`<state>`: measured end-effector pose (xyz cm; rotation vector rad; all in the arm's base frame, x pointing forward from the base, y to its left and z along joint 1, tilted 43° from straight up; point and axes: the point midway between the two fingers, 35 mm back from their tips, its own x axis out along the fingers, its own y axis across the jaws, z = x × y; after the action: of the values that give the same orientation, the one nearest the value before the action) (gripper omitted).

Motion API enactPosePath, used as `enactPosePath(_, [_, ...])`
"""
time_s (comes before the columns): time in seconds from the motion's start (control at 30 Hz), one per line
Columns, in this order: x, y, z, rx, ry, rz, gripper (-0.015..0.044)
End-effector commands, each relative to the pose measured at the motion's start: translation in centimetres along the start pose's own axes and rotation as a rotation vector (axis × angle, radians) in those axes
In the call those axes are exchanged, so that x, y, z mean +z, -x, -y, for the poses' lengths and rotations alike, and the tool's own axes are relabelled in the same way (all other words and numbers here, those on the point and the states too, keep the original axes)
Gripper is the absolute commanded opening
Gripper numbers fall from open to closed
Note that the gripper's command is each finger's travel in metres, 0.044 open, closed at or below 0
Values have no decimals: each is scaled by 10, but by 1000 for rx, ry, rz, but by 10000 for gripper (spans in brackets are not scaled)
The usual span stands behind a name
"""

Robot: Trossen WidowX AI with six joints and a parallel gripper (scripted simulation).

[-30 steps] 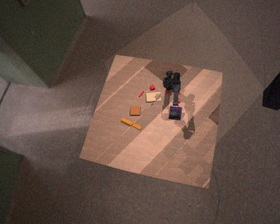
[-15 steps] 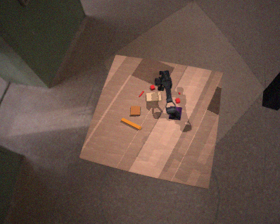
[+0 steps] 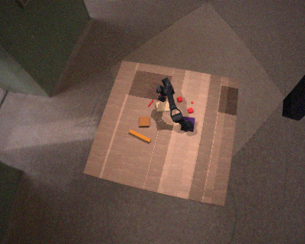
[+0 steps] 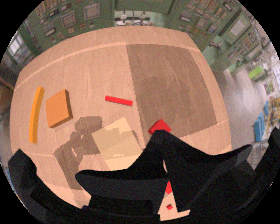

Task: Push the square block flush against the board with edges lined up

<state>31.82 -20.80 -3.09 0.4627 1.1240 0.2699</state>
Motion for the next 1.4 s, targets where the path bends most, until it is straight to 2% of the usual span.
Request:
enactPosePath(0.0, [5,-20,-13,35,-110,-70,0])
enactPosePath(0.5, [15,-78,-66,69,-540,-333,0])
enactPosePath(0.97, [9,-127,-122,-50,-917,-594,0])
enactPosePath(1.27, [7,-131,-124,-57,-930,-603,0])
enactPosePath(1.37, [-13,-165,-134,-57,-934,-605,0])
